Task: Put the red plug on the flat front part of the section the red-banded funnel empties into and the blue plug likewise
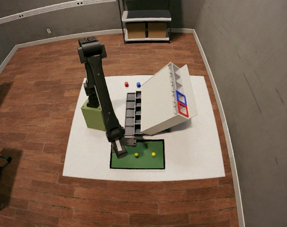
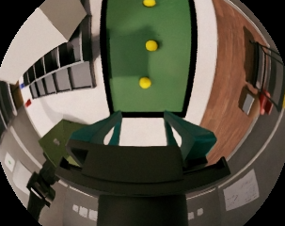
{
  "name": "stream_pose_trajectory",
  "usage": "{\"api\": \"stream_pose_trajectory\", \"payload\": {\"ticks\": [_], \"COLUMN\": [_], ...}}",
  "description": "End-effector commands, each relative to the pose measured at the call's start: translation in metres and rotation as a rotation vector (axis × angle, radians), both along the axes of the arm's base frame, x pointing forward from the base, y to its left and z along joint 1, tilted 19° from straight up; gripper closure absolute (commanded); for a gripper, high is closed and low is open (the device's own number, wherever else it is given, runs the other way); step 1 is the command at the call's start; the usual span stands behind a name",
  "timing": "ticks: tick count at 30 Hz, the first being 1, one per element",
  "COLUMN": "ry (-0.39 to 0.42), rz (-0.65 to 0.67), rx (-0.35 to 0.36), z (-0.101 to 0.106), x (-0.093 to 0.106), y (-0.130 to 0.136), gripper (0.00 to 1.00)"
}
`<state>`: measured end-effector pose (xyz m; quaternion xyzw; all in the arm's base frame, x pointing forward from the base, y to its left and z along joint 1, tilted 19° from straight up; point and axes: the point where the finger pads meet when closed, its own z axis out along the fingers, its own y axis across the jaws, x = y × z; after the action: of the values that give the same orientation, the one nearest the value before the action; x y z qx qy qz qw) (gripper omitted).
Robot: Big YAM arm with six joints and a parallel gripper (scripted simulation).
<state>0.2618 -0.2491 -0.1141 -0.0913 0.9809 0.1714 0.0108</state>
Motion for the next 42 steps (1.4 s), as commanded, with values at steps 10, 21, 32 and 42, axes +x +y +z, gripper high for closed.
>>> {"api": "stream_pose_trajectory", "payload": {"ticks": [10,21,32,42], "ry": [0.002,-0.013,-0.041,-0.016], "rz": [0.002,0.002,-0.007,-0.001], "rx": [0.001,-0.016,-0.046,-0.019], "z": [-0.037,-0.083,-0.085,-0.094], "x": [0.003,0.012,0.02,0.011], "y": [0.014,0.019,0.01,0.02], "gripper": [0.44,0.44,0.44,0.44]}}
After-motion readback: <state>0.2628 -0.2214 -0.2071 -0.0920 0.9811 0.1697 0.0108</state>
